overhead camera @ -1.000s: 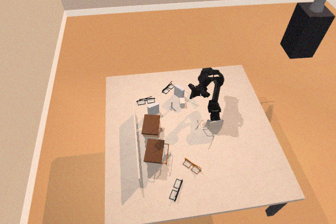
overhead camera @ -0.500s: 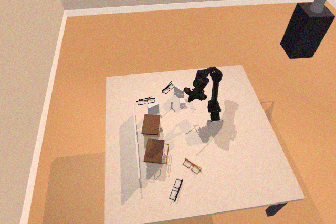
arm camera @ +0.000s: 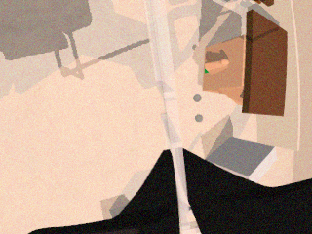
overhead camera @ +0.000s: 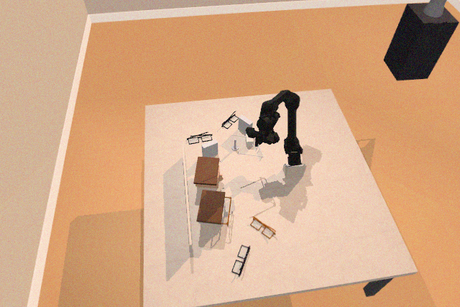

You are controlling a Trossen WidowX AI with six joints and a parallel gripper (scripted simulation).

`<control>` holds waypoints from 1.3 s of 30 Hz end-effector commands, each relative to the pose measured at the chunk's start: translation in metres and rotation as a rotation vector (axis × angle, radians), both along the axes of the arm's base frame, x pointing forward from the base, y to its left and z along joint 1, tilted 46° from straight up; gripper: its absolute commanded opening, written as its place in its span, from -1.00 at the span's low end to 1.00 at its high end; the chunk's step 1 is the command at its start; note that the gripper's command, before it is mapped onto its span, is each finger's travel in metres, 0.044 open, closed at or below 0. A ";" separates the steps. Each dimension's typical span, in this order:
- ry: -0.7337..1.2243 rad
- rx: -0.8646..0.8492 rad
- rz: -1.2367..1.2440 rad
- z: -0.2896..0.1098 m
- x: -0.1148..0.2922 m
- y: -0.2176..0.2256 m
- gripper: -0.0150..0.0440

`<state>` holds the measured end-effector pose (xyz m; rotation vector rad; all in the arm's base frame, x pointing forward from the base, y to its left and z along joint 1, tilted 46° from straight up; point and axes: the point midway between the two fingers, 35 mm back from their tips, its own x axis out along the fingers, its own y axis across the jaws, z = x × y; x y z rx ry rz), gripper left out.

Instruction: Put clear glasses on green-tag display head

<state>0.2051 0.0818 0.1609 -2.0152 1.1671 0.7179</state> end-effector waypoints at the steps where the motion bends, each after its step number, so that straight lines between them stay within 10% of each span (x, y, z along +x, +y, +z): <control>1: 0.013 0.006 -0.064 -0.010 0.008 0.006 -0.49; 39: 0.101 -0.097 -0.511 -0.112 0.038 0.005 -0.49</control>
